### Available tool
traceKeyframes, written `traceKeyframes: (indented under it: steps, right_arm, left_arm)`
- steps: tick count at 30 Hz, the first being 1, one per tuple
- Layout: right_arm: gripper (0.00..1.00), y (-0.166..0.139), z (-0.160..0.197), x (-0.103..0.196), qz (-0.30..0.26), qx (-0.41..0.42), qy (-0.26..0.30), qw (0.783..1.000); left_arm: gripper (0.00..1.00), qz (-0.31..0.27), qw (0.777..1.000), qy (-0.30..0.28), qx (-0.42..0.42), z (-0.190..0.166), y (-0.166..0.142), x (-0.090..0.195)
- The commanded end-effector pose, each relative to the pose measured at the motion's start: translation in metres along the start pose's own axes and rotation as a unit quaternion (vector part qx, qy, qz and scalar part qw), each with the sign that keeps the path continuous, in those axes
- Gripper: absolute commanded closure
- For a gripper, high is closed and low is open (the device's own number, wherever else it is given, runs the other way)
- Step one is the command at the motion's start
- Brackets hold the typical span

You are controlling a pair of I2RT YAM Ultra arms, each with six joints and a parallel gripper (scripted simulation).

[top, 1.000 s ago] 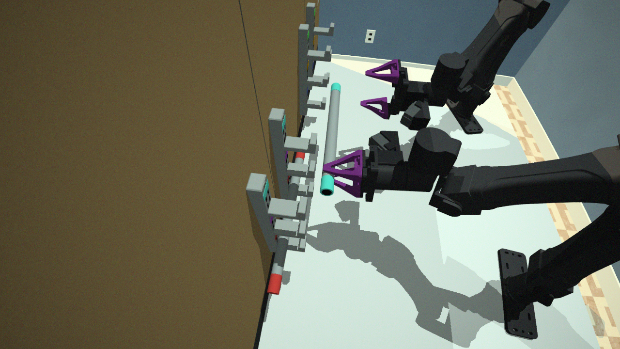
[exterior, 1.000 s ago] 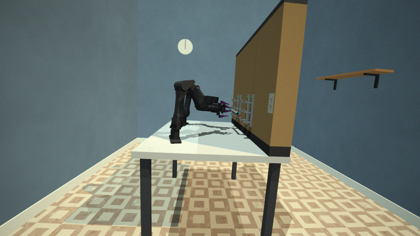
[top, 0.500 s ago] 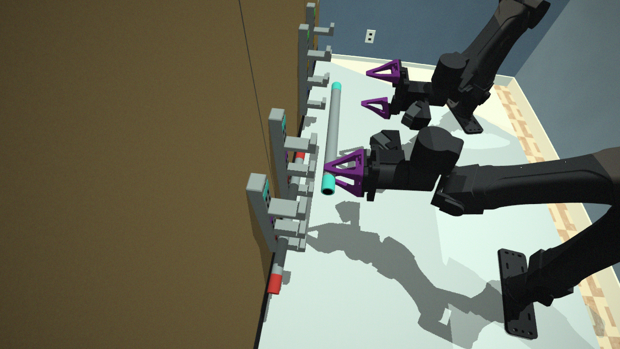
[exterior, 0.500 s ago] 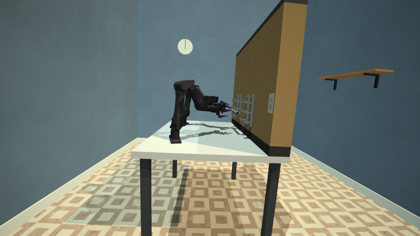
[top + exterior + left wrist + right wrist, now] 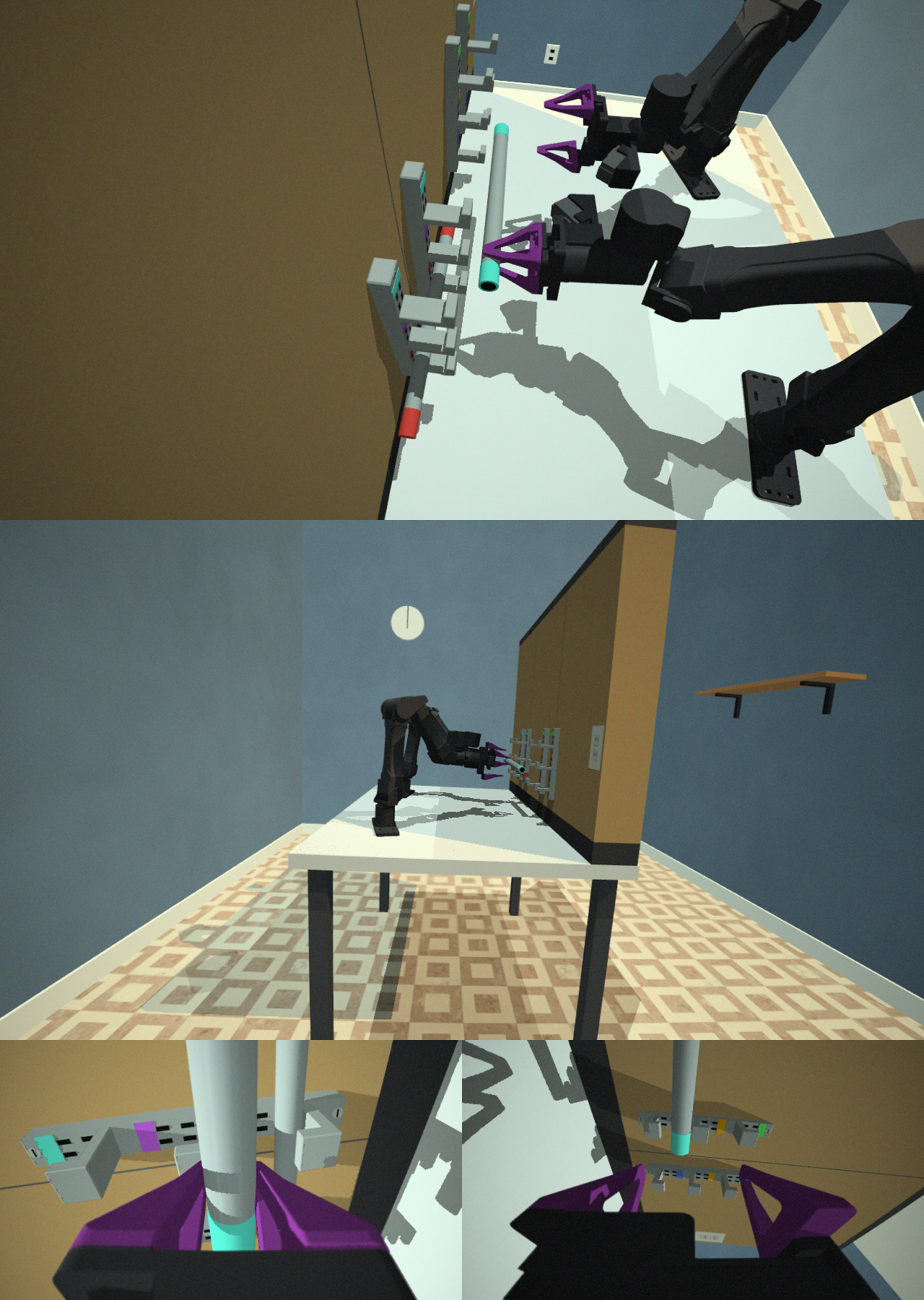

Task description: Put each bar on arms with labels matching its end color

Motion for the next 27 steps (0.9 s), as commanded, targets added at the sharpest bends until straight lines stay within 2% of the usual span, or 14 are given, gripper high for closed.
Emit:
traceKeyframes:
  steps: [1,27]
  right_arm:
    - [0.00,-0.005,-0.022,0.001,-0.005,-0.031,-0.028,0.999]
    - [0.00,-0.026,-0.025,-0.005,-0.005,-0.031,-0.028,0.999]
  left_arm:
    - [1.00,0.012,0.997,0.061,0.043,0.044,-0.010,0.005]
    - [1.00,0.012,0.997,0.061,0.043,0.052,-0.013,0.006]
Point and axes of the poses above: on each arm, the point where the finger pads meet when closed, its own x axis back along the fingers, its own z axis across the jaws, y = z × x, the point moved 5 cm from there along x, back along the fingers, and after that the axes turned 12 degrees about -x, right-handed, at the moved point
